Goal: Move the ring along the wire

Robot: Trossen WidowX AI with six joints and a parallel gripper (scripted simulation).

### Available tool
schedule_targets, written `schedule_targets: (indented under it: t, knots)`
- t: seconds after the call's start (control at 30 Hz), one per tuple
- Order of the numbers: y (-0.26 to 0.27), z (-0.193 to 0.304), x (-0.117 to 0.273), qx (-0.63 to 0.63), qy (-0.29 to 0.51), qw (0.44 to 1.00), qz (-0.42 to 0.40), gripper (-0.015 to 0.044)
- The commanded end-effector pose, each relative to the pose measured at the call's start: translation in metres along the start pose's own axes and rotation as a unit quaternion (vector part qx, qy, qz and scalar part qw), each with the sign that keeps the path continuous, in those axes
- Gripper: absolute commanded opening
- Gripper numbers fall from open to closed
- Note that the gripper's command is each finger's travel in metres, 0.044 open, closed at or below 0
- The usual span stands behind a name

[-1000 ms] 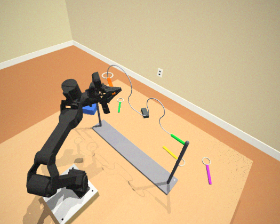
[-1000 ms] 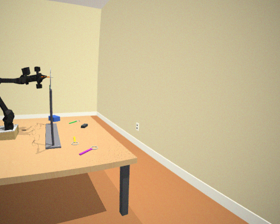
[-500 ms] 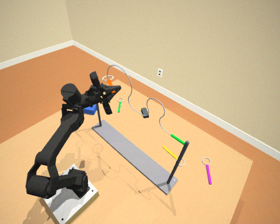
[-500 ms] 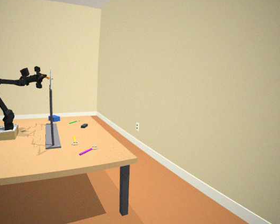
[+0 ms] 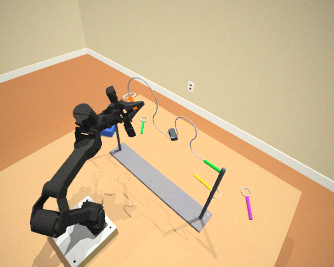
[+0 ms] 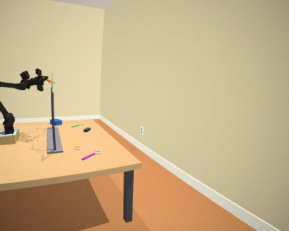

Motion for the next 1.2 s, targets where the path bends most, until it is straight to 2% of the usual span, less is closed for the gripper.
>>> schedule_targets:
  t: [0.0,0.6,1.17]
  knots:
    - [0.003,0.002,0.0,0.021,-0.004,1.0,0.011,-0.015]
    - [0.028,0.008,0.002,-0.024,0.008,1.0,-0.012,-0.015]
    - [0.071,0.006,0.014,-0.173,0.044,0.98,-0.088,-0.015]
Point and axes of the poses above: the point midway between the two fingers, 35 mm back from their tips, its own x axis back along the fingers, its own y axis across the jaws, z = x × y, the point moved 6 cm from there along x, back along the fingers, and after that the axes turned 12 degrees about -x, right-handed, at the moved point
